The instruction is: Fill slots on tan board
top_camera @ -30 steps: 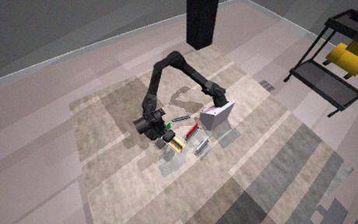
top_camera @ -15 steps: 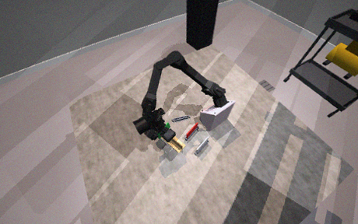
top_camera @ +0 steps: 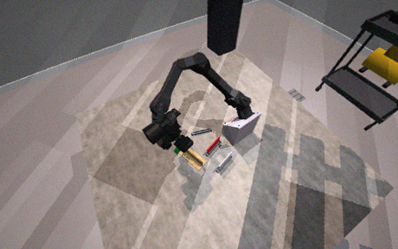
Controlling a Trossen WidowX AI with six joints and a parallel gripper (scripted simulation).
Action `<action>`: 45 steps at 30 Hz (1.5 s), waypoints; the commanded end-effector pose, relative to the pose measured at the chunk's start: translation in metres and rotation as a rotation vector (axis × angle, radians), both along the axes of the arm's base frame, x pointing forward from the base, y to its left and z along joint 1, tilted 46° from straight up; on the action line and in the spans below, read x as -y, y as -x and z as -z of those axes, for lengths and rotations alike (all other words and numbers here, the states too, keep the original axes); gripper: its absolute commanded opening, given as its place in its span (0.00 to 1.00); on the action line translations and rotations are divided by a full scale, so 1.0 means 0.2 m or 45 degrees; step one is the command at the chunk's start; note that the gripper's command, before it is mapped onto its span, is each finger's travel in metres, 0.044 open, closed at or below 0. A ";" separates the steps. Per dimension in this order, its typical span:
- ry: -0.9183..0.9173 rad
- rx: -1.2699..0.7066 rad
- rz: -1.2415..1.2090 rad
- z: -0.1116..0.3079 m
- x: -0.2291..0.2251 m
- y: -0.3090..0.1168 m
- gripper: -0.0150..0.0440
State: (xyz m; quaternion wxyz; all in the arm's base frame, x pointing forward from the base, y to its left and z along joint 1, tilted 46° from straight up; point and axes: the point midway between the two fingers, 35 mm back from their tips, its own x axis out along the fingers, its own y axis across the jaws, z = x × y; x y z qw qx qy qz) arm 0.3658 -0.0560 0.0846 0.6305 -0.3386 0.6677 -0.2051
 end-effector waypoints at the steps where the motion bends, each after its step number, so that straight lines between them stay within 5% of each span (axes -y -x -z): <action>1: -0.022 0.013 -0.016 0.00 -0.11 0.07 0.57; 14: -0.014 -0.043 0.009 0.18 -0.42 0.91 0.57; 45: 0.000 -0.042 0.012 0.49 -0.09 0.96 0.57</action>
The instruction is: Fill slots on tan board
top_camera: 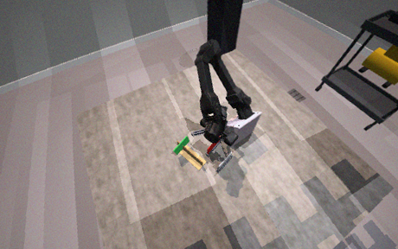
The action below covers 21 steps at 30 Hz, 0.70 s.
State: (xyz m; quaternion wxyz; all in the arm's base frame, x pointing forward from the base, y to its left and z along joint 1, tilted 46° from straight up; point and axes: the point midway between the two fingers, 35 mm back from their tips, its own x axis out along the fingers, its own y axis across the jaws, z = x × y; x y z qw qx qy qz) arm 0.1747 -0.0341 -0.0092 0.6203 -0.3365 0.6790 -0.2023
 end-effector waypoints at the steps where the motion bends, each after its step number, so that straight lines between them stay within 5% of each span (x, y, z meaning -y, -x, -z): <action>1: 0.005 -0.006 -0.002 0.02 0.03 0.00 0.57; 21: 0.007 -0.006 -0.002 0.13 0.15 0.01 0.57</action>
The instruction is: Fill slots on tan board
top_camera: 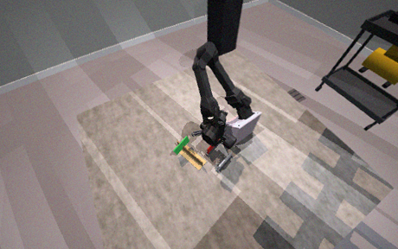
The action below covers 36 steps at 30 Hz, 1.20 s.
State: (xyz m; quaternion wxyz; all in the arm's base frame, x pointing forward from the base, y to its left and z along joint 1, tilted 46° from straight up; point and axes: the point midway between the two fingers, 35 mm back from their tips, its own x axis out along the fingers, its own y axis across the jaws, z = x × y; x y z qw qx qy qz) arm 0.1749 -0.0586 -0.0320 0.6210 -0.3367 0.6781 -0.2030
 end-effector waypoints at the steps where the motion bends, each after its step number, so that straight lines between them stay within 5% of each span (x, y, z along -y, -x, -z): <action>1: 0.005 -0.009 -0.002 0.03 0.03 0.01 0.57; 16: 0.008 -0.009 -0.002 0.10 0.11 0.01 0.57; 23: 0.008 -0.009 -0.002 0.10 0.11 0.01 0.25; 36: 0.007 -0.009 -0.002 0.08 0.09 0.01 0.25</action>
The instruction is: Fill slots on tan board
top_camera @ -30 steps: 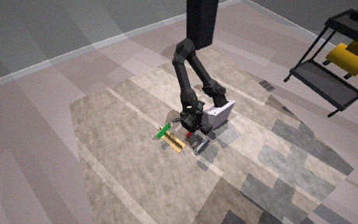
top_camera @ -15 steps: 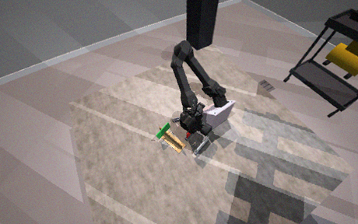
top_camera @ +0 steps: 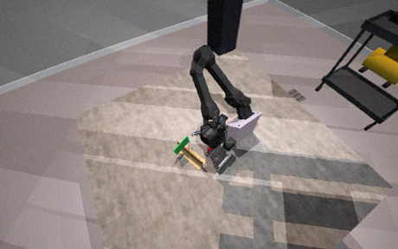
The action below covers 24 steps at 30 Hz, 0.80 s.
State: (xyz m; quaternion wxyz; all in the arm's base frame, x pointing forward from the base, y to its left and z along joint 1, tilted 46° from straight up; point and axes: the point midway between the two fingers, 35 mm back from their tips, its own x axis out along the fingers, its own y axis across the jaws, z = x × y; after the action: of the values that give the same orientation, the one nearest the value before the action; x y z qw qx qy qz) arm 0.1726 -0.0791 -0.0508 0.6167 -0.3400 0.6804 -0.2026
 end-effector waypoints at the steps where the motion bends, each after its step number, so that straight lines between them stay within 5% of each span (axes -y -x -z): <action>1: 0.000 0.004 0.000 -0.02 -0.02 0.00 0.25; 24: -0.003 0.005 0.000 -0.18 -0.18 -0.01 0.25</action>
State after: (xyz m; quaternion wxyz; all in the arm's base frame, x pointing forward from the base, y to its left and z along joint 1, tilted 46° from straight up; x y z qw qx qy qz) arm 0.1728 -0.0483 -0.0207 0.6152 -0.3415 0.6813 -0.2020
